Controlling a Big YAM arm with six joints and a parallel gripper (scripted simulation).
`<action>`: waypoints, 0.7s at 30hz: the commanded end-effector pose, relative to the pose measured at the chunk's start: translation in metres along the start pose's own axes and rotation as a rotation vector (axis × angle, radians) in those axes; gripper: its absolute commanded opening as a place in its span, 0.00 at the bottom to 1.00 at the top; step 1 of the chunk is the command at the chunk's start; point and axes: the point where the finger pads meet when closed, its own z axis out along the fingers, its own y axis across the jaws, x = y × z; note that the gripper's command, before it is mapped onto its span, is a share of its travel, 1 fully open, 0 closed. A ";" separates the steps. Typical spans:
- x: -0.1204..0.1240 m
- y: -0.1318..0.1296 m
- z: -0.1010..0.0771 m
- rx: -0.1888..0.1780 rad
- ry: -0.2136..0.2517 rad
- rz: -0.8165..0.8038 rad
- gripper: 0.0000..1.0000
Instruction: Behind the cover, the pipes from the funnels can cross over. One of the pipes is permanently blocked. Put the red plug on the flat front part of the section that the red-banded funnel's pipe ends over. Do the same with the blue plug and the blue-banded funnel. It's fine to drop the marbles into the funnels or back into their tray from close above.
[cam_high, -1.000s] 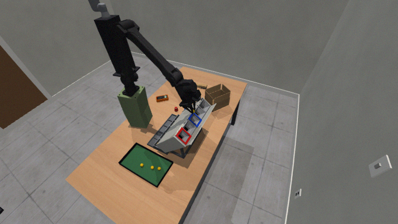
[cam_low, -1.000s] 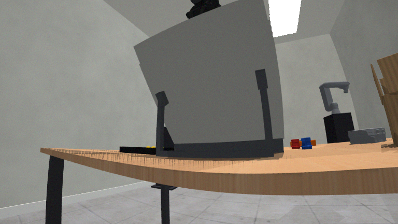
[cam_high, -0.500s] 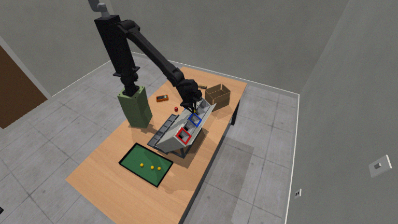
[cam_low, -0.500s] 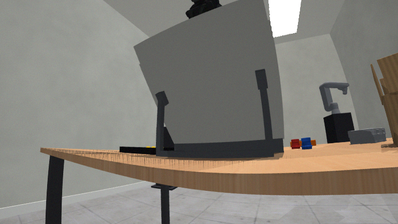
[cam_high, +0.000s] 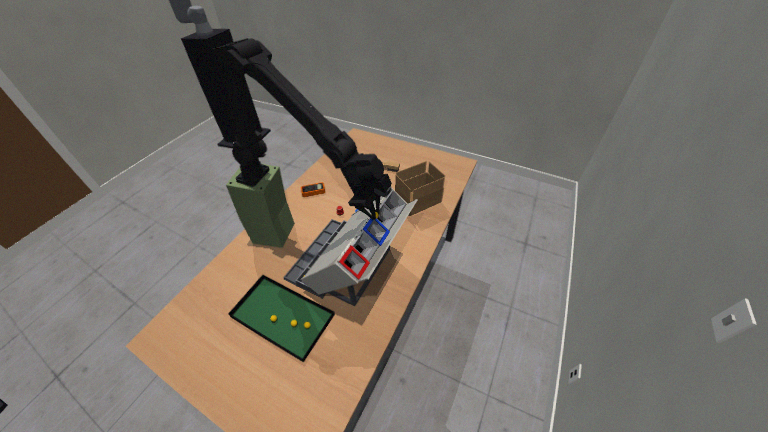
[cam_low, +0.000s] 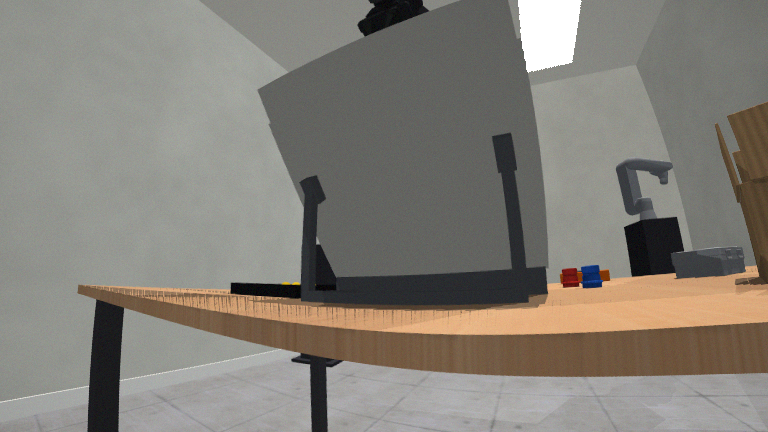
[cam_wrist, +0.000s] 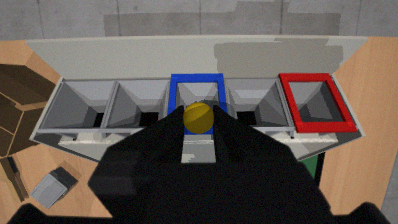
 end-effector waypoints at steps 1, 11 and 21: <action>-0.010 0.004 0.008 0.000 -0.024 0.000 0.00; 0.002 0.002 0.020 0.001 -0.023 0.001 0.00; 0.007 0.003 0.026 0.001 -0.034 0.001 0.00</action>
